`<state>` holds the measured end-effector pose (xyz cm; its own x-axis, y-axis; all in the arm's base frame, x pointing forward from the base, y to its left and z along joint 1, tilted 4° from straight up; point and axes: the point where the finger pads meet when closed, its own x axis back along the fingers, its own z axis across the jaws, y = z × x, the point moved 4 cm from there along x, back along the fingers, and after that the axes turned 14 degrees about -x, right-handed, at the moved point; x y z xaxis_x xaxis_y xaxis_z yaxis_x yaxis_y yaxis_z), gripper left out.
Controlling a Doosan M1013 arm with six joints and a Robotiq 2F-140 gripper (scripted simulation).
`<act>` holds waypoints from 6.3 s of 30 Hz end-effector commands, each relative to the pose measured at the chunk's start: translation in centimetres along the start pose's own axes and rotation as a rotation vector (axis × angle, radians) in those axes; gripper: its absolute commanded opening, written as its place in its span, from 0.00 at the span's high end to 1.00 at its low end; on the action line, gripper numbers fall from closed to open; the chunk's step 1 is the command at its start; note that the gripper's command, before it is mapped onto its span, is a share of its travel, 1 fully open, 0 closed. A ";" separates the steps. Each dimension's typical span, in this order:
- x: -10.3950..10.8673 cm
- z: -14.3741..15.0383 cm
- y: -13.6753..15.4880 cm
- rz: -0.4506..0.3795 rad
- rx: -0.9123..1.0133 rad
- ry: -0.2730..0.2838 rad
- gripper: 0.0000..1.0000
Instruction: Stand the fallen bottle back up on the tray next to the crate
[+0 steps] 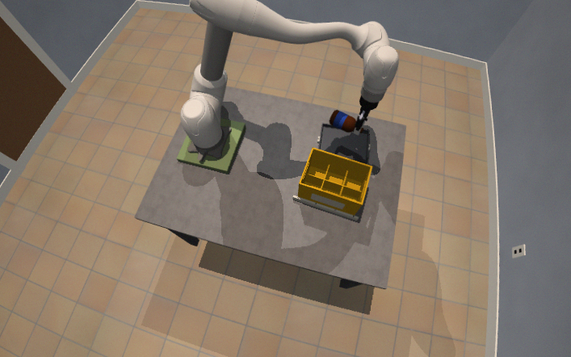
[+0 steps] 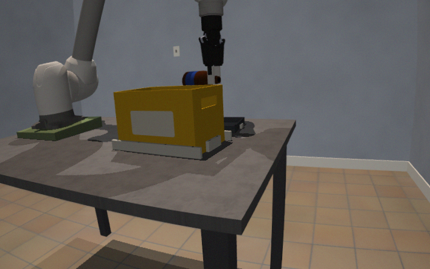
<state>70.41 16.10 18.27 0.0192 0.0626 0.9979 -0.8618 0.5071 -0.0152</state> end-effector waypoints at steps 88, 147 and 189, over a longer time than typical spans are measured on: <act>1.5 -0.2 0.2 -0.002 -0.145 -0.004 0.90; 1.5 -0.2 0.2 -0.002 -0.281 -0.004 0.90; 1.5 -0.2 0.2 -0.003 -0.511 -0.004 0.90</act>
<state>70.44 16.22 19.48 0.0192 0.0614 0.9979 -0.5065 0.8612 -0.0432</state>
